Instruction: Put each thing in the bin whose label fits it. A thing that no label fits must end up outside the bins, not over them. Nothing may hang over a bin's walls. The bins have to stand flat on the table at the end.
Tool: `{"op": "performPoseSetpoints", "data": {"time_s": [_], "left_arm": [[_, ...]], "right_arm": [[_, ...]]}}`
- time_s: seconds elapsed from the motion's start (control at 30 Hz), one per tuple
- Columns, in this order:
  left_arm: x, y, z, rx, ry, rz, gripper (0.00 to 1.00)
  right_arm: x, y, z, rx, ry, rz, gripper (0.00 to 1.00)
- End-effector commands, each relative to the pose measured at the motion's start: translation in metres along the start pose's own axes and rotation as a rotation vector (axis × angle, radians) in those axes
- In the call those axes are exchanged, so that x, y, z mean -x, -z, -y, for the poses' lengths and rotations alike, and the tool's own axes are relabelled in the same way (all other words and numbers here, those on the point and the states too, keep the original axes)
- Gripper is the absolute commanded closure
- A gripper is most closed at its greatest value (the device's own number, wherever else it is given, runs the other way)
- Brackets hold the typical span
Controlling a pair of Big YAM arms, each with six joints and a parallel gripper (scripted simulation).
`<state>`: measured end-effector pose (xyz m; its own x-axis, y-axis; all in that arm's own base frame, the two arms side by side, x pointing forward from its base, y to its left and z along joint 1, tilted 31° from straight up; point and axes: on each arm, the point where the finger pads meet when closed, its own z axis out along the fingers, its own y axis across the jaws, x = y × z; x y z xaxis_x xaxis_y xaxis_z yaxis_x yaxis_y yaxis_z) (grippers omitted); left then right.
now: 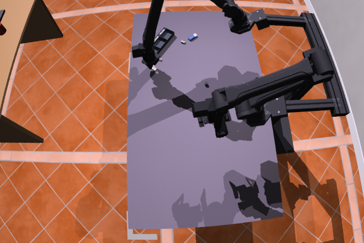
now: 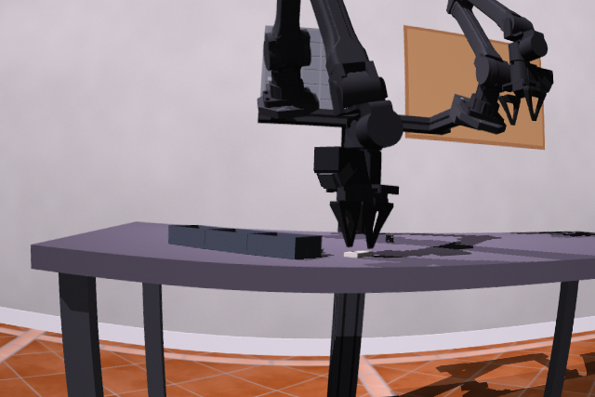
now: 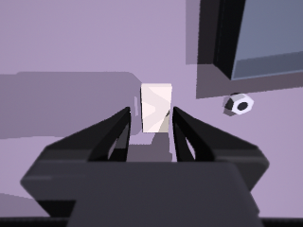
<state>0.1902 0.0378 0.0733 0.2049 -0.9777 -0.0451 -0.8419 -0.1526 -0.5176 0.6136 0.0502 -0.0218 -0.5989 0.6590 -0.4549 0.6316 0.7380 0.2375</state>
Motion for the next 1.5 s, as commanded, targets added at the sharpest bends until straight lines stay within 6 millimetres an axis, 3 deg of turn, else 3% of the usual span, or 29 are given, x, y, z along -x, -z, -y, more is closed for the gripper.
{"op": "performPoseSetpoints", "data": {"time_s": [0.0, 0.1, 0.13, 0.4, 0.77, 0.8, 1.47], "left_arm": [[0.001, 0.0, -0.004, 0.011, 0.018, 0.002, 0.0], [0.001, 0.0, -0.004, 0.011, 0.018, 0.002, 0.0], [0.001, 0.0, -0.004, 0.011, 0.018, 0.002, 0.0], [0.001, 0.0, -0.004, 0.011, 0.018, 0.002, 0.0], [0.001, 0.0, -0.004, 0.011, 0.018, 0.002, 0.0], [0.001, 0.0, -0.004, 0.011, 0.018, 0.002, 0.0], [0.001, 0.0, -0.004, 0.011, 0.018, 0.002, 0.0]], "right_arm": [[-0.001, 0.002, 0.0, 0.013, 0.006, 0.006, 0.61], [0.0, 0.005, -0.002, 0.019, 0.005, 0.011, 0.61], [-0.008, -0.006, 0.005, 0.001, 0.009, -0.004, 0.61], [0.006, -0.019, 0.002, 0.009, -0.002, 0.012, 0.61], [0.003, -0.009, -0.004, 0.012, 0.0, 0.008, 0.61], [0.003, -0.009, -0.004, 0.012, 0.0, 0.008, 0.8], [0.003, -0.008, -0.004, 0.012, 0.0, 0.008, 0.8]]}}
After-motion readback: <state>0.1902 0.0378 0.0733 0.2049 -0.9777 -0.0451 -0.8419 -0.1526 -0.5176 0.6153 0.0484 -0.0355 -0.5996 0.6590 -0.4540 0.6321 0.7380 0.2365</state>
